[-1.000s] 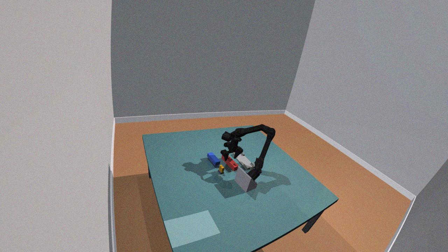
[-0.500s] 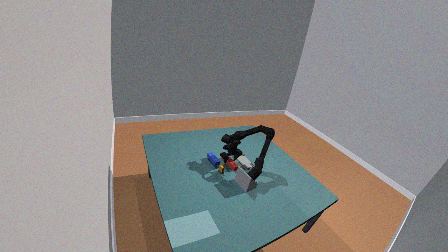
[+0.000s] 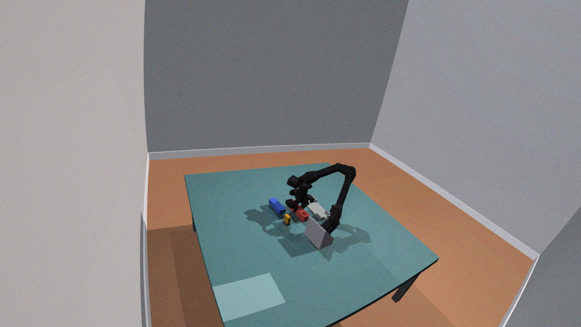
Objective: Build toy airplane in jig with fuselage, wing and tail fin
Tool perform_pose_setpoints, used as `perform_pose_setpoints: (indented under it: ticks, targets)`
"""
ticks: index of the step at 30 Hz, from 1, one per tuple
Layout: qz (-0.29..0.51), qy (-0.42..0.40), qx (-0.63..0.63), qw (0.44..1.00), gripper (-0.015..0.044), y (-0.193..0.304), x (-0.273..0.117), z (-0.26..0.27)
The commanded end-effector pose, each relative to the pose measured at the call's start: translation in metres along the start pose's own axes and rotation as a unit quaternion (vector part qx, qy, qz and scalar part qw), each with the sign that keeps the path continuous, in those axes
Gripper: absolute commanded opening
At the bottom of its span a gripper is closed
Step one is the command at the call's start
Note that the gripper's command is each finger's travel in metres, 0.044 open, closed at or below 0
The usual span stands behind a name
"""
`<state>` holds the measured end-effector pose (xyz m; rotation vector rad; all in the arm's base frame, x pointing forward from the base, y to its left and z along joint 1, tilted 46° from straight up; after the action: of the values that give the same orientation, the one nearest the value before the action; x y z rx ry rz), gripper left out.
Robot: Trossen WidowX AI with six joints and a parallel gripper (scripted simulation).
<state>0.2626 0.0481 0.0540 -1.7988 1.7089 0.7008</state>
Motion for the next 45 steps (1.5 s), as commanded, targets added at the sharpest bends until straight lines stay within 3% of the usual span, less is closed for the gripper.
perform_pose_setpoints:
  ticks: [1,5,11,45]
  targets:
    - [0.001,0.003,-0.002,1.000,0.0184,0.001,0.002,0.000]
    - [0.001,0.003,-0.002,1.000,0.0157,0.001,0.002,0.000]
    - [0.001,0.002,-0.003,1.000,0.0000,-0.001,-0.008,0.001]
    - [0.002,-0.002,-0.004,1.000,0.0000,-0.003,-0.112,0.002]
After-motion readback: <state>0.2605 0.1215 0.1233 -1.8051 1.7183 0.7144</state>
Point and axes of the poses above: the point midway between the two fingers, 35 mm back from their tips, its own x axis out along the fingers, its own z axis across the jaws, y = z × x, the point moved 9 cm from there along -x, back along the fingers, and after that the axes turned 1 degree about x, right-handed, at the moved point
